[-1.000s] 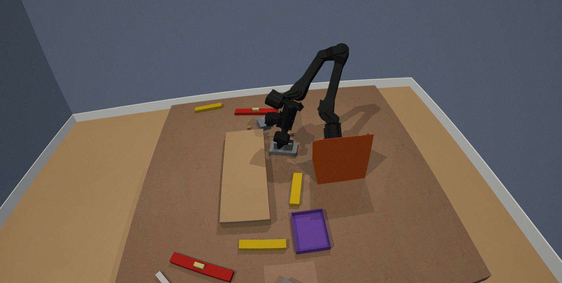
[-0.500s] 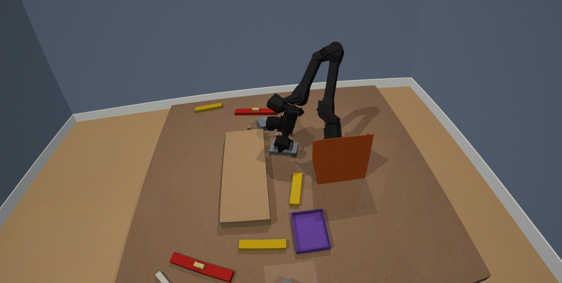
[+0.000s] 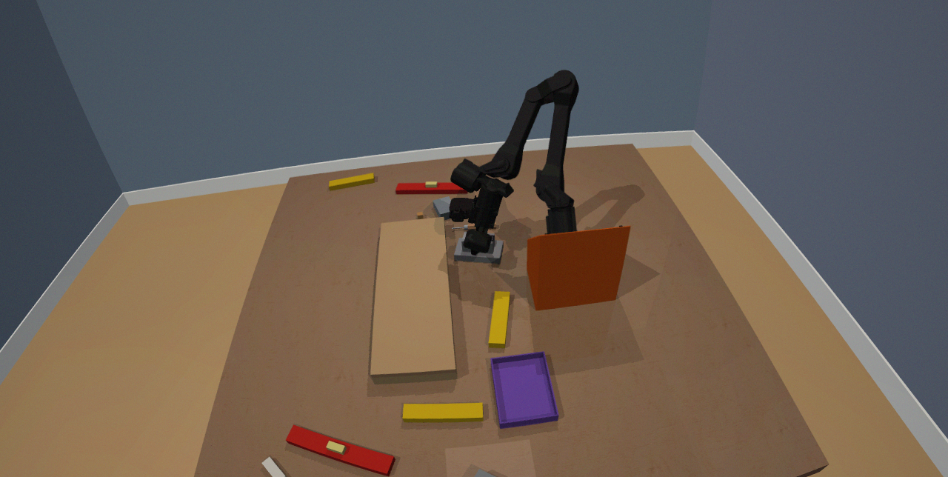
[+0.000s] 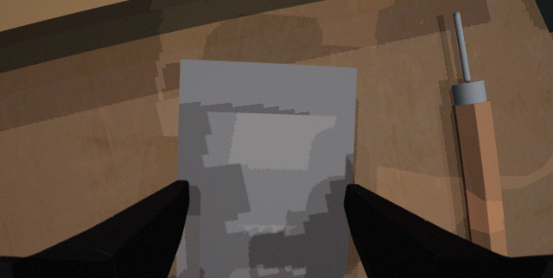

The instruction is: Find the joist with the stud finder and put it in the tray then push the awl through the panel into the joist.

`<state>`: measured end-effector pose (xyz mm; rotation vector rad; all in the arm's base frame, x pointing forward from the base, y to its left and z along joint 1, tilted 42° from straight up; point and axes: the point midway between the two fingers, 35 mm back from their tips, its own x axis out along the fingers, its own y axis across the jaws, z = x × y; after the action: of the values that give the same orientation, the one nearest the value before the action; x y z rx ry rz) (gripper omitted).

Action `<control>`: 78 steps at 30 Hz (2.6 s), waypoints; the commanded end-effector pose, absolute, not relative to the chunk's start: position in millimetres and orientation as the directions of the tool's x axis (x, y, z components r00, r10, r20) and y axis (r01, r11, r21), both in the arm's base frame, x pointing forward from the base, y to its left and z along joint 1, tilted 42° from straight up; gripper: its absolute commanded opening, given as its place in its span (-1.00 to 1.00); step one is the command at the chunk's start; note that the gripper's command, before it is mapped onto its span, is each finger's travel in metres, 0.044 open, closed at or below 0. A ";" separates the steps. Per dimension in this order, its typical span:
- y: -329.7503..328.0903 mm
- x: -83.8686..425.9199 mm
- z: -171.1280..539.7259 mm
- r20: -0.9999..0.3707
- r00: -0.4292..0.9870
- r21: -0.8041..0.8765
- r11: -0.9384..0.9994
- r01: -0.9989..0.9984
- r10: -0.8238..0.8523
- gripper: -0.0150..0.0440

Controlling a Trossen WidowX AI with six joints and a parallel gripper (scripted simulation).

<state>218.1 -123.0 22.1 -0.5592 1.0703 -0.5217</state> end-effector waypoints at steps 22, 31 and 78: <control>-117.7 219.6 24.8 -0.668 0.387 -0.648 0.753 0.119 -0.636 -0.28; -92.4 221.9 45.9 -0.681 0.379 -0.636 0.763 0.118 -0.626 -0.49; -52.0 319.7 144.4 -0.700 0.388 -0.667 0.743 -0.055 -0.599 -0.49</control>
<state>308.5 -52.4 141.0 -0.6663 1.1369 -0.3984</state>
